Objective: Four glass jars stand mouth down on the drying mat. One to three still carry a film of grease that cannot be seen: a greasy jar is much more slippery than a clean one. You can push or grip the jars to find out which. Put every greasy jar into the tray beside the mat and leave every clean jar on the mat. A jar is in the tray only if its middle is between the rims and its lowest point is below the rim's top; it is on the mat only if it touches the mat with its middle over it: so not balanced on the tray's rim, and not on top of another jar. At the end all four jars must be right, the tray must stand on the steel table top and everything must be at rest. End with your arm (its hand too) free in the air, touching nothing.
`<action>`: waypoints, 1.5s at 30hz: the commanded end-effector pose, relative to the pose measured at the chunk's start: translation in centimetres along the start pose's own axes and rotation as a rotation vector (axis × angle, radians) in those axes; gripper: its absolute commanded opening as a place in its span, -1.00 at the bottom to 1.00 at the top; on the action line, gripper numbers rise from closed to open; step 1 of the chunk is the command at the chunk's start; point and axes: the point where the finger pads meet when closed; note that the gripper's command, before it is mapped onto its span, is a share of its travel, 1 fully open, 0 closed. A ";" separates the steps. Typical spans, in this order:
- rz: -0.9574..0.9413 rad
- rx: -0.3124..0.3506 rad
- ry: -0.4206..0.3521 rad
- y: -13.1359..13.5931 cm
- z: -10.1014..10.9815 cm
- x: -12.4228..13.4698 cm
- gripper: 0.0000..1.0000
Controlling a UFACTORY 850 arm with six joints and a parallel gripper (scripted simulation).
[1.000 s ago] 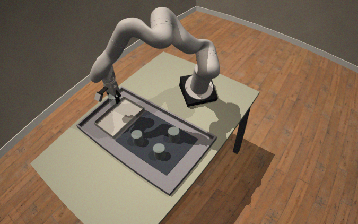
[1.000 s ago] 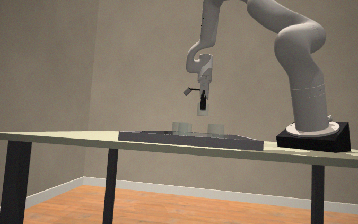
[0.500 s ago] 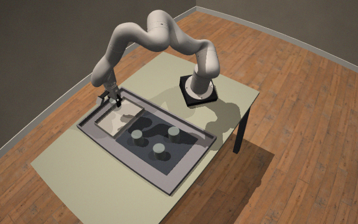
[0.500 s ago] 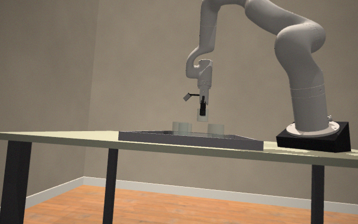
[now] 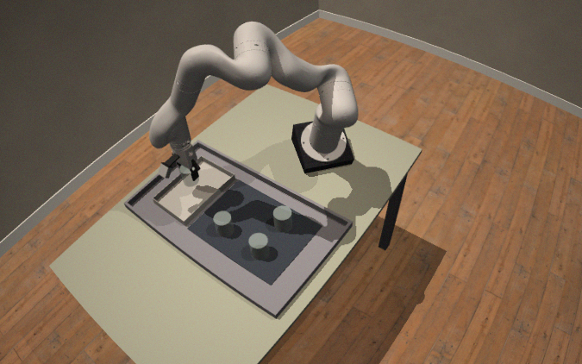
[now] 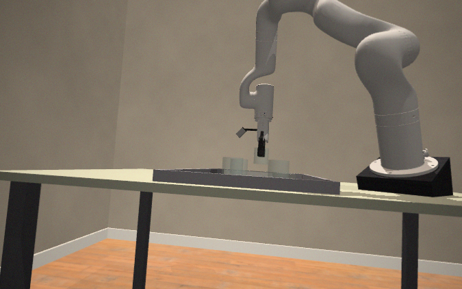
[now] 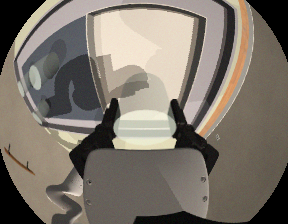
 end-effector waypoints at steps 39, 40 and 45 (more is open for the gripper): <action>0.000 0.001 0.002 0.1 -5.7 -0.1 -1.00; 0.000 0.001 0.002 0.1 -5.7 -0.1 -1.00; 0.000 0.001 0.002 0.1 -5.7 -0.1 1.00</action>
Point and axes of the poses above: the point where the finger pads meet when closed, its own z axis back along the fingers, its own y axis across the jaws, x = y × z, and after that the axes turned 7 degrees about -z, right-handed
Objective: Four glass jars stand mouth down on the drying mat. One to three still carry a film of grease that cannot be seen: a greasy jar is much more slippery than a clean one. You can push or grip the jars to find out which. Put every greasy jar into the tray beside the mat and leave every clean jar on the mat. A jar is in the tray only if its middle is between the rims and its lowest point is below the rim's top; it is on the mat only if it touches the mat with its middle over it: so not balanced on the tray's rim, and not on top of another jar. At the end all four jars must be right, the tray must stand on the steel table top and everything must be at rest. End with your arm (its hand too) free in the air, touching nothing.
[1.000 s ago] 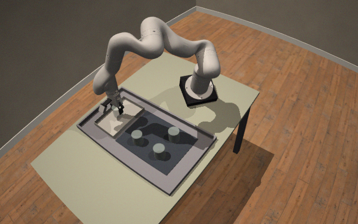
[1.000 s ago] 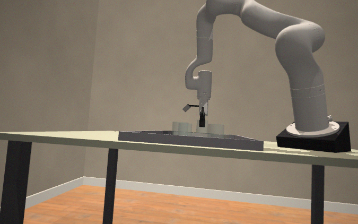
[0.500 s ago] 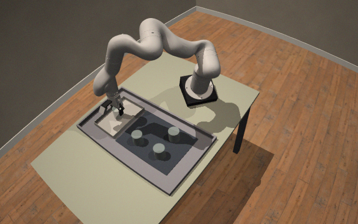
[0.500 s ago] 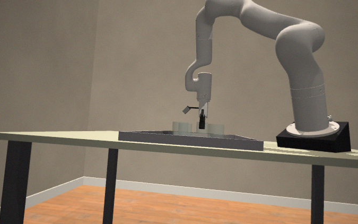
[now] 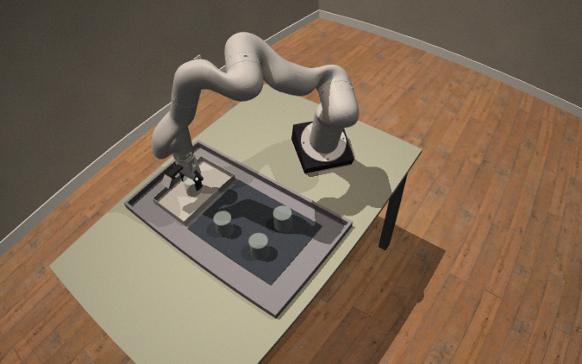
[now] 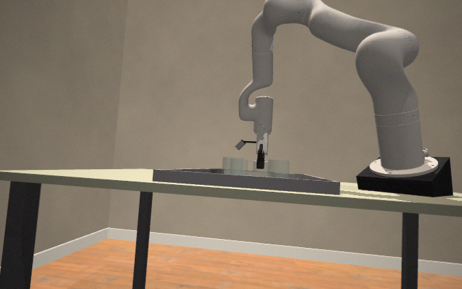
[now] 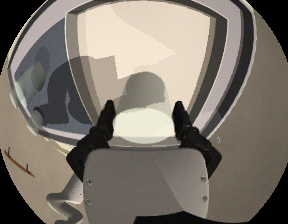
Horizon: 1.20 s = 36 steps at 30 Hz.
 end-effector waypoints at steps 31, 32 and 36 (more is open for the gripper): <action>0.000 0.001 0.001 0.0 7.1 -0.1 1.00; 0.000 0.001 0.001 0.0 7.4 -0.1 1.00; 0.000 0.001 0.001 0.0 9.0 -0.1 1.00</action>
Point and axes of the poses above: the point where the finger pads meet when closed, its own z axis back along the fingers, its own y axis across the jaws, x = y × z, and after that the axes turned 7 degrees about -z, right-handed
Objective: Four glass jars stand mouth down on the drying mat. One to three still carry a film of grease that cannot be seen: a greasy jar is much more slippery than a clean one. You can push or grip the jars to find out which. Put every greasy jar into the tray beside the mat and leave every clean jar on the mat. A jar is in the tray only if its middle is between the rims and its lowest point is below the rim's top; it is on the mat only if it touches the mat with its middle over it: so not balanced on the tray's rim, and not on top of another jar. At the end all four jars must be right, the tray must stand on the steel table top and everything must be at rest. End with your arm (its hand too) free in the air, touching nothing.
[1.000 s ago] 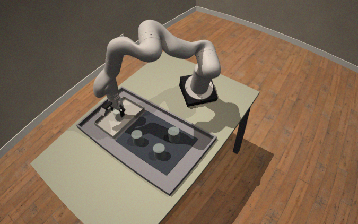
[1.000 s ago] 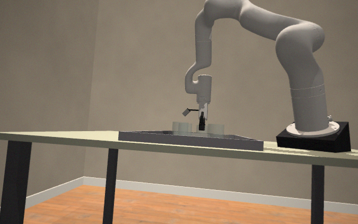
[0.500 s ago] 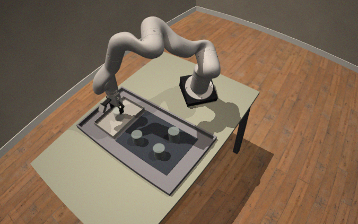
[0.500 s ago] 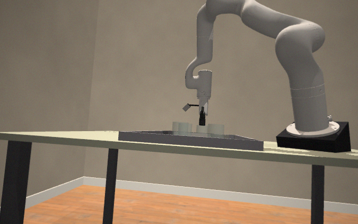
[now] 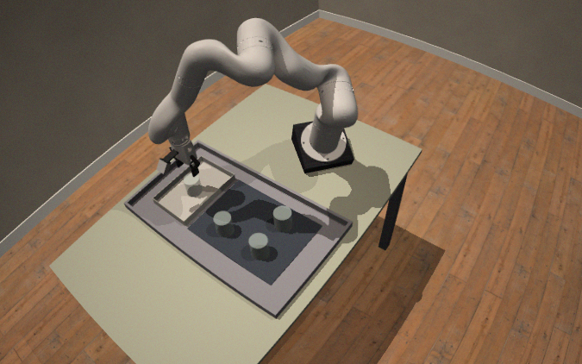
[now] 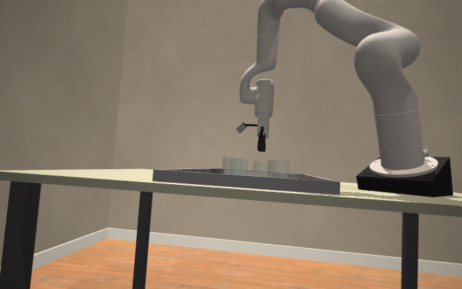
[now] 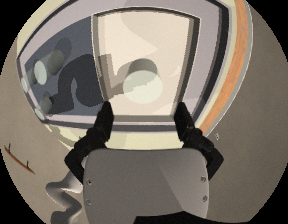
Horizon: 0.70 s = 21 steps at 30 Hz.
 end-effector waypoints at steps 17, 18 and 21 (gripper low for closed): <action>0.000 0.001 0.001 0.0 2.3 -0.1 1.00; 0.000 0.001 0.001 0.0 2.3 -0.1 1.00; 0.000 0.001 0.001 -2.4 2.3 -0.5 1.00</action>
Point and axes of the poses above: the point where the finger pads meet when closed, its own z axis back along the fingers, its own y axis across the jaws, x = y × z, and after that the axes turned 7 degrees about -z, right-handed
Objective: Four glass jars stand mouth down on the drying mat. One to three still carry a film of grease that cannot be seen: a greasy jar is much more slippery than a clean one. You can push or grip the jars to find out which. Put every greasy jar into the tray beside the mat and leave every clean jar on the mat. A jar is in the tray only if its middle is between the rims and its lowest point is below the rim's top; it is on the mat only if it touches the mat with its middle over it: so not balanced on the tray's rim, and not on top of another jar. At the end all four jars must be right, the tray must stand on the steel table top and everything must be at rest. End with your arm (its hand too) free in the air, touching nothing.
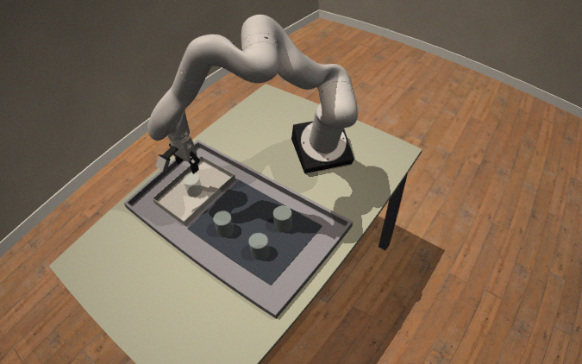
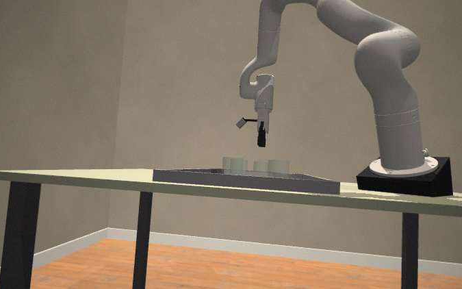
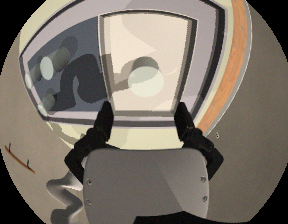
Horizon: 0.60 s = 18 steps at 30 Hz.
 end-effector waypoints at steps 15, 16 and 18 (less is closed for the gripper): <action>0.002 0.001 0.002 -12.3 0.1 -2.1 1.00; 0.002 0.001 0.002 -13.1 0.1 -2.2 1.00; 0.002 0.001 0.002 -14.7 0.1 -2.5 1.00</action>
Point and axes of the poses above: the point where the finger pads meet when closed, its own z axis back along the fingers, its own y axis across the jaws, x = y × z, and after that the axes turned 7 degrees about -z, right-handed
